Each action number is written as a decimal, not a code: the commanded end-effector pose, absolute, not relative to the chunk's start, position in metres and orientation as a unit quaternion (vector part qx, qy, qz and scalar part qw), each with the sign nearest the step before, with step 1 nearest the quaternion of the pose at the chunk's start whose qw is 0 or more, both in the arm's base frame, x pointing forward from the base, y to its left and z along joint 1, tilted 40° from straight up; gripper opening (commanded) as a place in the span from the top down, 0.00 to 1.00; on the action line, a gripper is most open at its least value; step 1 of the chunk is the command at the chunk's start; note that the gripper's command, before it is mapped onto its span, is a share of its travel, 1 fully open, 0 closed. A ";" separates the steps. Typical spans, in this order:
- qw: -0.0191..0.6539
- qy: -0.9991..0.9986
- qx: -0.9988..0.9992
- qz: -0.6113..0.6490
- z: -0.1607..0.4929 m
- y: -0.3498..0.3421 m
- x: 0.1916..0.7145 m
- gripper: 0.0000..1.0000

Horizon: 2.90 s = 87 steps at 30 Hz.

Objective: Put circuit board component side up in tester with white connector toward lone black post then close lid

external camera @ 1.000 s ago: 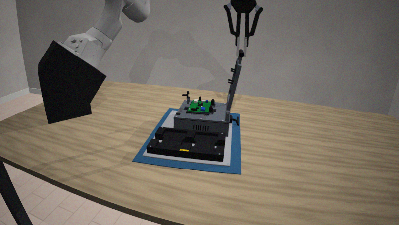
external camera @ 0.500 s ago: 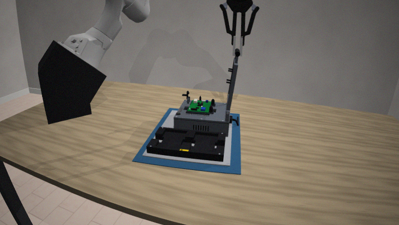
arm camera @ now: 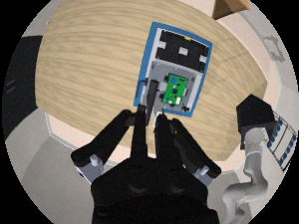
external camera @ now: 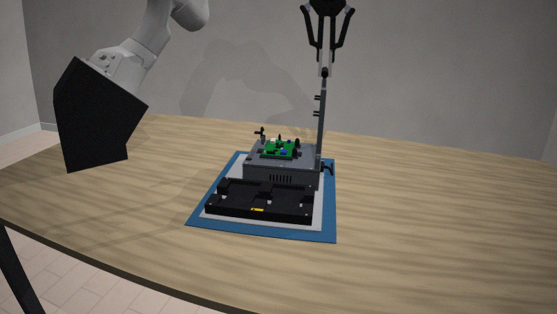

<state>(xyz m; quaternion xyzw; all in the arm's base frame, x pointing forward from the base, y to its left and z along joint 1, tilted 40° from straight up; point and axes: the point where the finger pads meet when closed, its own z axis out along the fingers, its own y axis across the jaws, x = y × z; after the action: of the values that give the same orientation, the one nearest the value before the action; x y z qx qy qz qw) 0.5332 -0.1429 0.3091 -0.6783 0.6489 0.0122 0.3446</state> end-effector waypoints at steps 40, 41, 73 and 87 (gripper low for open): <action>0.344 0.647 -0.681 0.018 0.270 -0.130 0.482 1.00; 0.344 0.647 -0.681 0.018 0.268 -0.130 0.481 1.00; 0.344 0.647 -0.681 0.018 0.227 -0.114 0.450 1.00; 0.344 0.647 -0.681 0.018 0.205 -0.104 0.440 1.00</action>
<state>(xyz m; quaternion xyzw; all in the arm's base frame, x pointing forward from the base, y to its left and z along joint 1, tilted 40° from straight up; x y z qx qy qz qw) 0.4431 -0.1088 0.2135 -0.6770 0.6500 0.0166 0.3447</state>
